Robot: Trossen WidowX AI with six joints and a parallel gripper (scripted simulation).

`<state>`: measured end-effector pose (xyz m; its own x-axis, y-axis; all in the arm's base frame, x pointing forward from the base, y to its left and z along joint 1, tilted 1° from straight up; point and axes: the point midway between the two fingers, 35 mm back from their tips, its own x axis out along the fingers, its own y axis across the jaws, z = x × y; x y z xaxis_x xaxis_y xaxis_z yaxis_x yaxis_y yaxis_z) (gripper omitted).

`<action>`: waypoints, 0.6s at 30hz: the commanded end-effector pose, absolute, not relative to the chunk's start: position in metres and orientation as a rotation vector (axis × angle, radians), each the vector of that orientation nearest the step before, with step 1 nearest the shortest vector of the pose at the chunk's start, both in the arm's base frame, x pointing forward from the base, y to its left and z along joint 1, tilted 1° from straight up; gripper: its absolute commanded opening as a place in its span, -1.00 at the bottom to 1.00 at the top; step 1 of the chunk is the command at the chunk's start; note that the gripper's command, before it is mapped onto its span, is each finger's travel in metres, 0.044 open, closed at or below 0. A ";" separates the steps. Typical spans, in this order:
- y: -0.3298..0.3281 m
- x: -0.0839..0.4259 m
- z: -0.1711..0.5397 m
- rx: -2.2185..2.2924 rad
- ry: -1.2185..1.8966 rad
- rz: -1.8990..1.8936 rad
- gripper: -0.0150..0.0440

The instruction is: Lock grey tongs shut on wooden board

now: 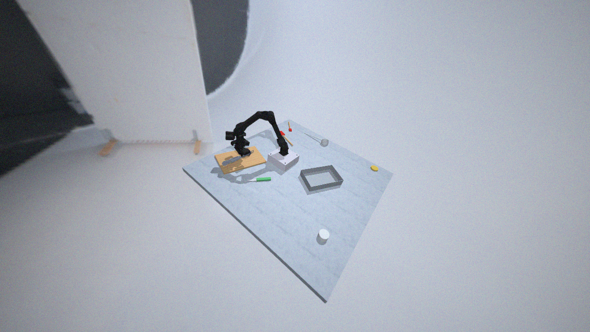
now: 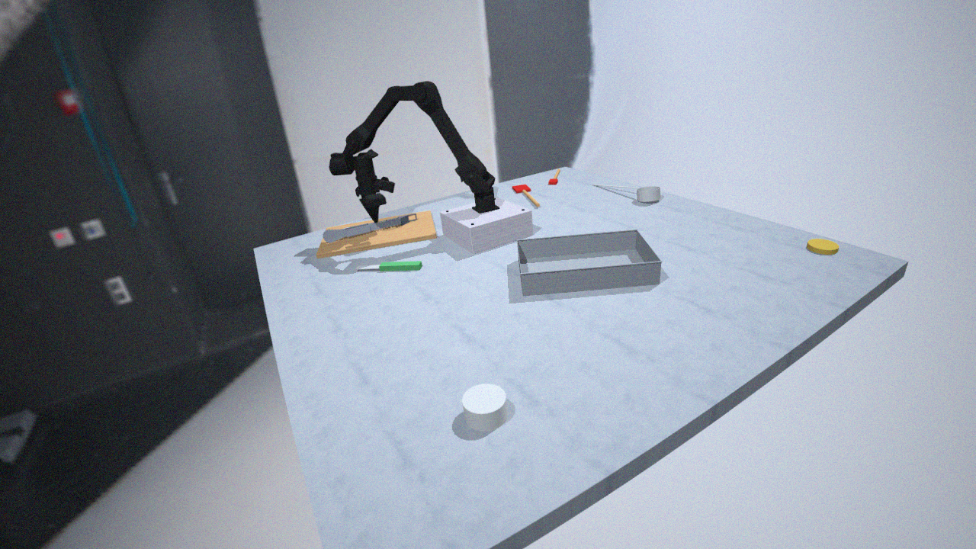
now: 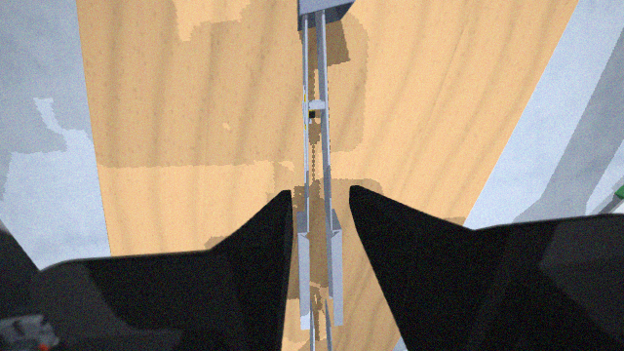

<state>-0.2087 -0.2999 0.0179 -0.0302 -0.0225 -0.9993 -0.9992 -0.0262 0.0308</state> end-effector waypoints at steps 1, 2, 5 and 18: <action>-0.300 -0.209 0.018 -1.231 1.235 1.240 0.33; -0.300 -0.209 0.018 -1.231 1.235 1.240 0.42; -0.300 -0.209 0.018 -1.231 1.235 1.240 0.69; -0.245 -0.206 0.048 -1.228 1.232 1.245 1.00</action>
<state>-0.2064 -0.2758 0.0336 -0.0317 -0.0218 -0.9993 -0.9988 -0.0359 0.0325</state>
